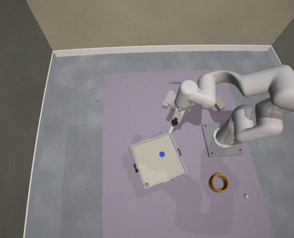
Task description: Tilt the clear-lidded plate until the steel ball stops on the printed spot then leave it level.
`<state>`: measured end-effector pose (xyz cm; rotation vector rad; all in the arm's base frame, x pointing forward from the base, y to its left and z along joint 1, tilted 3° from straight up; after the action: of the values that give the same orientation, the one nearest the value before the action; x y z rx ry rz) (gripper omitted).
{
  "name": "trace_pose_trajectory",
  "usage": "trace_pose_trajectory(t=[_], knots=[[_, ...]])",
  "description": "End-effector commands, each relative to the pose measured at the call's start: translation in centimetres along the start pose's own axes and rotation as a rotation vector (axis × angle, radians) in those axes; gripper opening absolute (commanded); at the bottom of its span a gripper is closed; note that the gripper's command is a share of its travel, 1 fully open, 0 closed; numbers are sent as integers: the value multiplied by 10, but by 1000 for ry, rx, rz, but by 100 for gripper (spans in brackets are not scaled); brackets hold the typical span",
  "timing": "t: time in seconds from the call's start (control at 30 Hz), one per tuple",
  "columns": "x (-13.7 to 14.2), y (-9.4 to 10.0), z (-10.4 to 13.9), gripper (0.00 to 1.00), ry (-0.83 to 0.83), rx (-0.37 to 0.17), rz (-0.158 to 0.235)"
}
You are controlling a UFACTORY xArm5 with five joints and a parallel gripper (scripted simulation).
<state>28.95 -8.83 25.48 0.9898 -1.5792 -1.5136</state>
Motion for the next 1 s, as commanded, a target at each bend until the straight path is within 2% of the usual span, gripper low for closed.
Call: trace_pose_trajectory(t=[0.0,0.97], knots=[[0,1,-1,0,-1,3,0],[1,-2,-1,0,-4,0,0]])
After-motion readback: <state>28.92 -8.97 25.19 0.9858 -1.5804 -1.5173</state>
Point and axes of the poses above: the point where the finger pads meet when closed, its own y axis back along the fingers, its own x axis across the jaws, z = x × y, the point moved 10 cm from there along y, back along the fingers, and after that the axes turned 6 degrees about y, right-handed, at the moved point
